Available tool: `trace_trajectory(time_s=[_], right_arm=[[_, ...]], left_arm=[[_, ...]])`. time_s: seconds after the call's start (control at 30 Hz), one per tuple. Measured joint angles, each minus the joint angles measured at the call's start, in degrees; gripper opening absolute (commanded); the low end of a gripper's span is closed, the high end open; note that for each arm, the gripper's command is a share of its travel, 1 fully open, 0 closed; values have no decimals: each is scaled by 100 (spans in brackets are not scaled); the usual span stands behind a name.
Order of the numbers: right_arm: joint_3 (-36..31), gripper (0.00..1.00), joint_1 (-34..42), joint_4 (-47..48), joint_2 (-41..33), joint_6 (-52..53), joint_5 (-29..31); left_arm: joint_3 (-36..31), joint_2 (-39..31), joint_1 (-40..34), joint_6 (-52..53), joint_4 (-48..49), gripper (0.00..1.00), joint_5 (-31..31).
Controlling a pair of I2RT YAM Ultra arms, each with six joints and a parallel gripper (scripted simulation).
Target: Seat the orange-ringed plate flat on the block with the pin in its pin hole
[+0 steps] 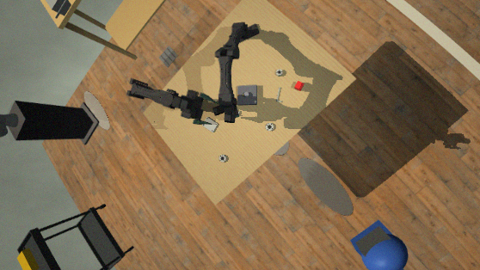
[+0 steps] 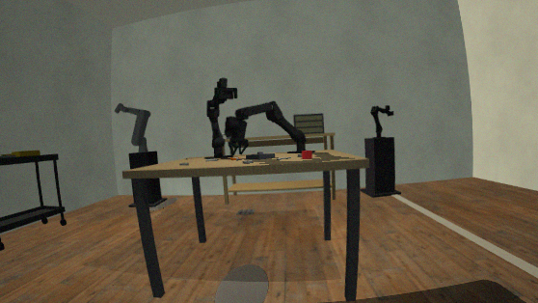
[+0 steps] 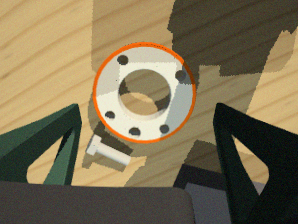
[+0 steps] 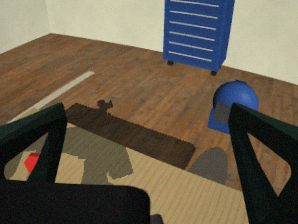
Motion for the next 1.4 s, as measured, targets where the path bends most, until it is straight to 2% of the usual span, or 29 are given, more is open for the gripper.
trace_trajectory(time_s=[0.63, 0.67, 1.4], right_arm=[[0, 100, 0, 0, 0, 0, 0], [0, 100, 0, 0, 0, 0, 0], [0, 100, 0, 0, 0, 0, 0]], left_arm=[[-382, 52, -76, -85, 518, 80, -11], [-387, 57, -72, -85, 516, 0, -13], [-269, 55, -74, -87, 415, 0, -26]])
